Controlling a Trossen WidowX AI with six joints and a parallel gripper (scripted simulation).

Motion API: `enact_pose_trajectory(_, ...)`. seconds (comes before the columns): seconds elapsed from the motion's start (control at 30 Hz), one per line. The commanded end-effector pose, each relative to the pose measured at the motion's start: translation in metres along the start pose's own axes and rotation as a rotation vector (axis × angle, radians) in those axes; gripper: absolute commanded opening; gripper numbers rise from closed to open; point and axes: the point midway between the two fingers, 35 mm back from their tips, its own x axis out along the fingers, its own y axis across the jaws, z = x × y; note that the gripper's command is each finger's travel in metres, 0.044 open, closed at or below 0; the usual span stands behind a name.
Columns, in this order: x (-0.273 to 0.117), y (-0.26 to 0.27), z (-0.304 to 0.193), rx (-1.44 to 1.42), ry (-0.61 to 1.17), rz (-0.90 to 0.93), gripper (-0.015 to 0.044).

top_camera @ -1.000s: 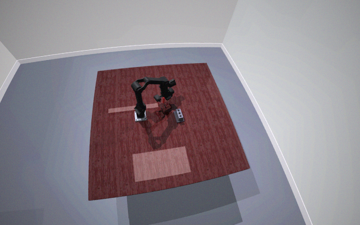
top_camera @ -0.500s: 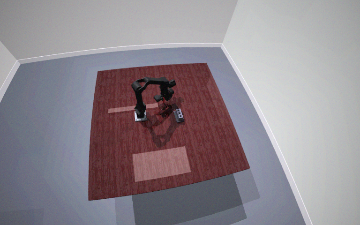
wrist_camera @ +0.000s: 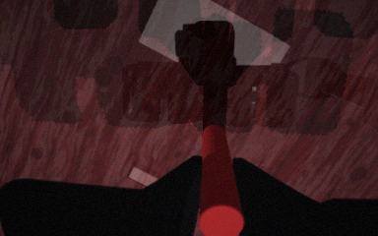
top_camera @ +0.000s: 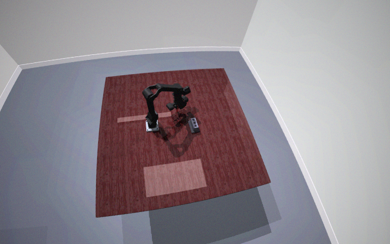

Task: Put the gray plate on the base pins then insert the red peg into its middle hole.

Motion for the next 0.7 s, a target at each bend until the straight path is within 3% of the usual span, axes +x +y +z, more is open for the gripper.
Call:
enact_pose_trajectory(0.0, -0.01, 0.003, 0.0, 0.004, 0.002, 0.005, 0.0)
enact_pose_trajectory(0.67, -0.075, 0.008, -0.001, 0.004, 0.002, 0.006, 0.0)
